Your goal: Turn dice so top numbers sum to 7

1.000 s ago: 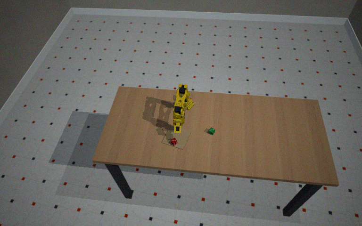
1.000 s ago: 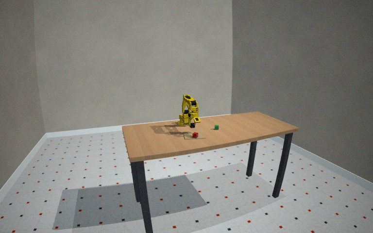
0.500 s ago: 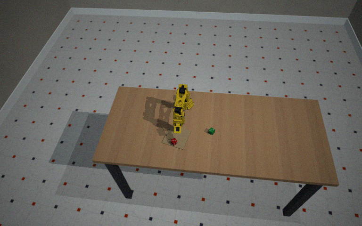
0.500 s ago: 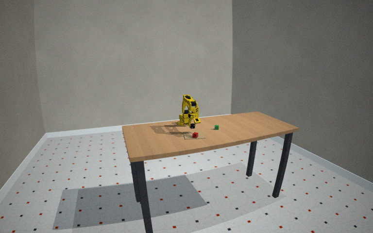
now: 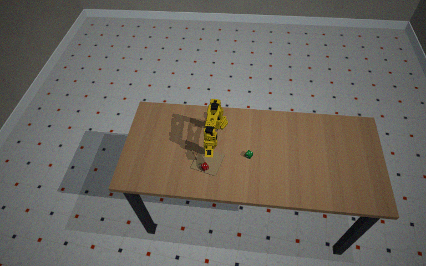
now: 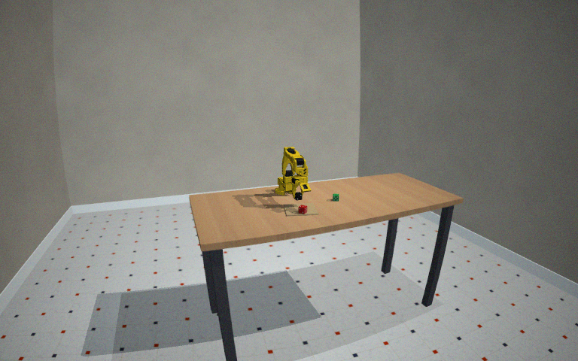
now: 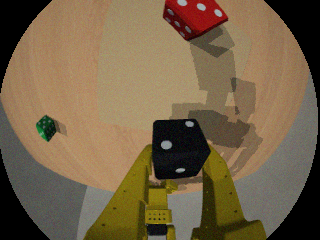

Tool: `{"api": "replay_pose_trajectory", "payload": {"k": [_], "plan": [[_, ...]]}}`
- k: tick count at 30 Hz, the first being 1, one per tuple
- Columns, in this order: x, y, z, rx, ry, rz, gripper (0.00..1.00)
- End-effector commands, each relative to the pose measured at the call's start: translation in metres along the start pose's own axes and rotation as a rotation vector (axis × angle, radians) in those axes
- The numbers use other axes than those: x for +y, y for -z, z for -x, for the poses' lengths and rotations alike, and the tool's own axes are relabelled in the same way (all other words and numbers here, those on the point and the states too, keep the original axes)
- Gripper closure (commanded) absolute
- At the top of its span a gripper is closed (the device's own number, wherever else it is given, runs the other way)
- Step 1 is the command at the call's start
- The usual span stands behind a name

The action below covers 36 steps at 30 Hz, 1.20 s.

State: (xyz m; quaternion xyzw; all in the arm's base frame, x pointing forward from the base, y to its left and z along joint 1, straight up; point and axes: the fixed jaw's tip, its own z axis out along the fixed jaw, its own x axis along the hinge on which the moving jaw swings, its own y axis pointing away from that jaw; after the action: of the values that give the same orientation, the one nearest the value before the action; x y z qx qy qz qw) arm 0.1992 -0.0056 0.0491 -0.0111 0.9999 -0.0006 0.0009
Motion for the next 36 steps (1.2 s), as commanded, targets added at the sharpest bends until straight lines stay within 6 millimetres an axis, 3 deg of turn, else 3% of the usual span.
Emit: {"api": "replay_pose_trajectory", "payload": {"k": [1, 36], "plan": [[0.002, 0.006, 0.006, -0.056, 0.005, -0.003, 1.0], [0.002, -0.006, 0.006, -0.056, 0.005, -0.003, 1.0]]}}
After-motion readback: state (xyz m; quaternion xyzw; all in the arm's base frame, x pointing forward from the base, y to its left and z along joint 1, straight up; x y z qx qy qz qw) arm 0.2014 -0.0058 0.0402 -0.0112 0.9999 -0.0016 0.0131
